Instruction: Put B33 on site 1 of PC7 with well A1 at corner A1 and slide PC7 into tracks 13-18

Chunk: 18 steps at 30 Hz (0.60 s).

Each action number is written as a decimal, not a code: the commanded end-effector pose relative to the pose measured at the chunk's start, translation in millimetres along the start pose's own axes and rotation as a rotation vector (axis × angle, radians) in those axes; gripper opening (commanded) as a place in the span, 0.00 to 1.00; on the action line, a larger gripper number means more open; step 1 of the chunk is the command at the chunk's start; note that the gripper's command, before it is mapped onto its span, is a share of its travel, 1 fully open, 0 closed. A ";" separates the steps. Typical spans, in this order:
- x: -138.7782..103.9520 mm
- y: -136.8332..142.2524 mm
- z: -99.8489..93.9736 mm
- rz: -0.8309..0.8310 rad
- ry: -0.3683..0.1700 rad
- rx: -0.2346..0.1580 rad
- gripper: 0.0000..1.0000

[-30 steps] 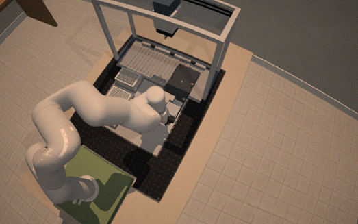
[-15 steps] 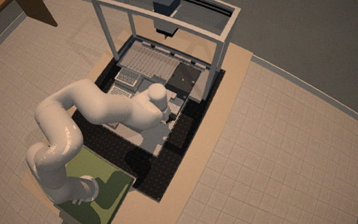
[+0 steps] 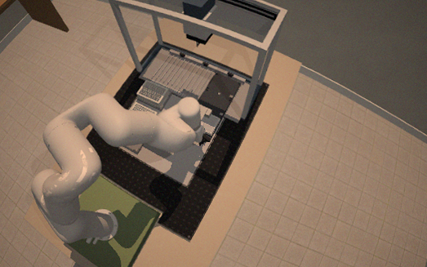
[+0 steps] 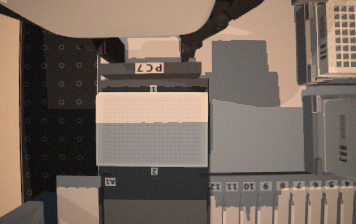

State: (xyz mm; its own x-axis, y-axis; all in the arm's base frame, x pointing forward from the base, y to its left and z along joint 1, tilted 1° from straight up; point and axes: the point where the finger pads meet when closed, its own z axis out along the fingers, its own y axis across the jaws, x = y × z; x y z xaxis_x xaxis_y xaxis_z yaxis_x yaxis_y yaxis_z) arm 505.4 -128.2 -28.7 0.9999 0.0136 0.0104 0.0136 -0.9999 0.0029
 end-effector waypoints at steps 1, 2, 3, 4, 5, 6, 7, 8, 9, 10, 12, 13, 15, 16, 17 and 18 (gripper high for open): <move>2.8 0.4 -1.7 0.000 0.005 -0.001 0.81; 3.1 0.4 -1.7 0.000 0.005 -0.001 0.81; 3.5 0.4 -1.7 0.000 0.005 -0.001 0.81; 3.8 0.4 -1.7 0.000 0.005 -0.001 0.81; 4.1 0.4 -1.7 0.000 0.005 -0.001 0.81; 4.5 0.4 -1.7 0.000 0.005 -0.001 0.81; 4.8 0.4 -1.7 0.000 0.005 -0.001 0.81; 5.1 0.4 -1.7 0.000 0.005 -0.001 0.81; 5.5 0.4 -1.7 0.000 0.005 -0.001 0.81; 5.8 0.4 -1.7 0.000 0.005 -0.001 0.81; 6.5 0.4 -1.7 0.000 0.005 -0.001 0.81; 6.8 0.4 -1.7 0.000 0.005 -0.001 0.81; 6.8 0.4 -1.7 0.000 0.005 -0.001 0.81; 7.2 0.4 -1.7 0.000 0.005 -0.001 0.81; 7.5 0.4 -1.7 0.000 0.005 -0.001 0.81; 7.8 0.4 -1.7 0.000 0.005 -0.001 0.81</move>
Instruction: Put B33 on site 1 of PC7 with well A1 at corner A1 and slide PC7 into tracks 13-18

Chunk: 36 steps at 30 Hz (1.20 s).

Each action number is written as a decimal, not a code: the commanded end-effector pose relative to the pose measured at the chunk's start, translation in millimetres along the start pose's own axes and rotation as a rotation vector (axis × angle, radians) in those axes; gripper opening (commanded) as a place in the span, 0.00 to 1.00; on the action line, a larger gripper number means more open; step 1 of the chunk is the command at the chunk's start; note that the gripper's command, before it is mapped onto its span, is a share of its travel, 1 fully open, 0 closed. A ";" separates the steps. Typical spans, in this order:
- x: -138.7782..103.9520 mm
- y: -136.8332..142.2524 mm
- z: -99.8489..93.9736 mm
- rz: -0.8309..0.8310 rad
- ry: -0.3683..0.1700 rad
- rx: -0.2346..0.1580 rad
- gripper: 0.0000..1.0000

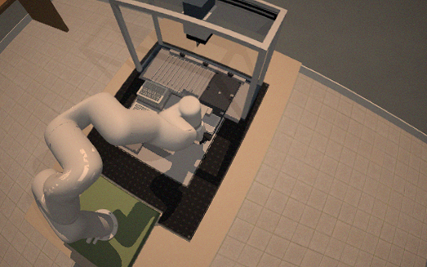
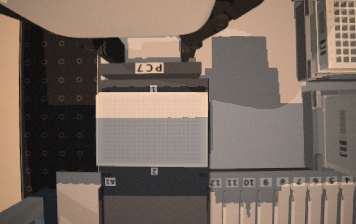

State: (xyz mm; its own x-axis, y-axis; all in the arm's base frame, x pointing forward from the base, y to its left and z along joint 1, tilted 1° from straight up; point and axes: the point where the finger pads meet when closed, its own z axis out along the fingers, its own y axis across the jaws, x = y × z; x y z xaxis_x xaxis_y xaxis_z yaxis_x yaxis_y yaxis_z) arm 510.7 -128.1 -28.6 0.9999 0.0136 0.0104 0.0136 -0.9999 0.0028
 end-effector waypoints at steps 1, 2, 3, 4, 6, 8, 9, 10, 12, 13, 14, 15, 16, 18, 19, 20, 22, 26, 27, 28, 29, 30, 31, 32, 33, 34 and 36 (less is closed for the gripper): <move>2.9 0.4 -1.7 0.000 0.005 -0.001 0.81; 3.3 0.4 -1.7 0.000 0.005 -0.001 0.81; 3.6 0.4 -1.7 0.000 0.005 -0.001 0.81; 3.9 0.4 -1.7 0.000 0.005 -0.001 0.81; 4.6 0.4 -1.7 0.000 0.005 -0.001 0.81; 5.3 0.4 -1.7 0.000 0.005 -0.001 0.81; 5.7 0.4 -1.7 0.000 0.005 -0.001 0.81; 6.0 0.4 -1.7 0.000 0.005 -0.001 0.81; 6.6 0.4 -1.7 0.000 0.005 -0.001 0.81; 6.6 0.4 -1.7 0.000 0.005 -0.001 0.81; 6.6 0.4 -1.7 0.000 0.005 -0.001 0.81; 7.0 0.4 -1.7 0.000 0.005 -0.001 0.81; 7.3 0.4 -1.7 0.000 0.005 -0.001 0.81; 7.9 0.4 -1.7 0.000 0.005 -0.001 0.81; 8.3 0.4 -1.7 0.000 0.005 -0.001 0.81; 8.6 0.4 -1.7 0.000 0.005 -0.001 0.81; 9.3 0.4 -1.7 0.000 0.005 -0.001 0.81; 10.7 0.4 -1.7 0.000 0.005 -0.001 0.81; 11.0 0.4 -1.7 0.000 0.005 -0.001 0.81; 11.3 0.4 -1.7 0.000 0.005 -0.001 0.81; 11.7 0.4 -1.7 0.000 0.005 -0.001 0.81; 11.7 0.4 -1.7 0.000 0.005 -0.001 0.81; 11.7 0.4 -1.7 0.000 0.005 -0.001 0.81; 12.0 0.4 -1.8 0.000 0.005 -0.001 0.81; 12.3 0.4 -1.8 0.000 0.005 -0.001 0.81; 12.6 0.4 -1.8 0.000 0.005 -0.001 0.81; 13.4 0.4 -1.7 0.000 0.005 -0.001 0.81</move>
